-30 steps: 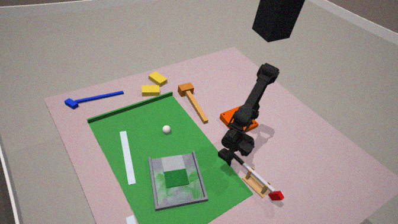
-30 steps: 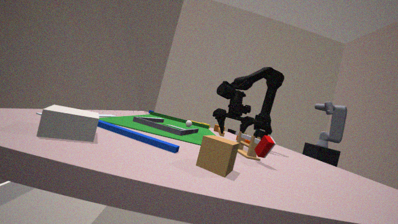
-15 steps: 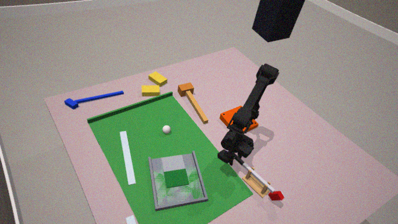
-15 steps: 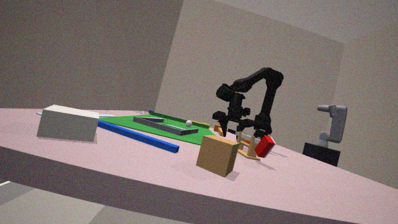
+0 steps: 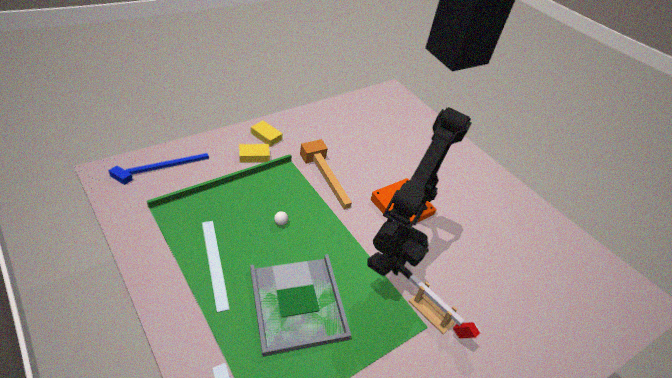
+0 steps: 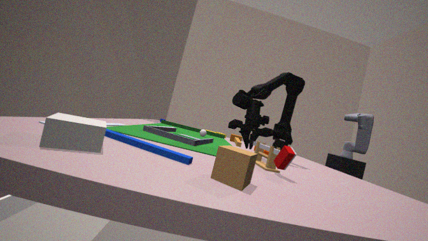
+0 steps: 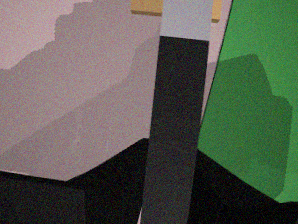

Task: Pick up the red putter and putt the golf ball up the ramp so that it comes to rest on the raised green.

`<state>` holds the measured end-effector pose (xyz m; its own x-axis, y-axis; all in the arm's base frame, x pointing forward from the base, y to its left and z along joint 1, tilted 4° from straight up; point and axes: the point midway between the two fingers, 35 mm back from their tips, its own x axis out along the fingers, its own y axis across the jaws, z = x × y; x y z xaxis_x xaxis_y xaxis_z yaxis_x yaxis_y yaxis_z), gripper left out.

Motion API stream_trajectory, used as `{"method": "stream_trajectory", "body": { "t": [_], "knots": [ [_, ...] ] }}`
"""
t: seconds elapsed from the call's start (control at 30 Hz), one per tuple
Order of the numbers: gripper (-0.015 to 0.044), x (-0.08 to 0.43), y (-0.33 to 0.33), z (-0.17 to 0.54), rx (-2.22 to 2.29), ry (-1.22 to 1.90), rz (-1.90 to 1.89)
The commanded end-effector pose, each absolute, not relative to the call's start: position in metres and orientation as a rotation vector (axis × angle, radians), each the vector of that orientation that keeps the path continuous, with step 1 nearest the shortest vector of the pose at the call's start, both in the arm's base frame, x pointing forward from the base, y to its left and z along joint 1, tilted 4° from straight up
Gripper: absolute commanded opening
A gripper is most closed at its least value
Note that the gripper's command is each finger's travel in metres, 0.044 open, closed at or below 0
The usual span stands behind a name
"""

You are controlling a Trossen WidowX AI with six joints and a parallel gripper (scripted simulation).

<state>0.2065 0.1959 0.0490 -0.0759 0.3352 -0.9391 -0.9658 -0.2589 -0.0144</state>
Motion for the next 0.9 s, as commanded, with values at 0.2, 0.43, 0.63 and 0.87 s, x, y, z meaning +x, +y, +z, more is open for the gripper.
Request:
{"method": "stream_trajectory", "body": {
  "t": [0.2, 0.43, 0.63, 0.87],
  "knots": [
    [0.0, 0.211, 0.196, 0.083, -1.107, 0.83, 1.564],
    [0.0, 0.211, 0.192, 0.123, -1.108, 0.83, 1.564],
    [0.0, 0.208, 0.188, 0.149, -1.108, 0.83, 1.564],
    [0.0, 0.222, 0.167, 0.141, -1.037, 0.936, 1.443]
  ]
}}
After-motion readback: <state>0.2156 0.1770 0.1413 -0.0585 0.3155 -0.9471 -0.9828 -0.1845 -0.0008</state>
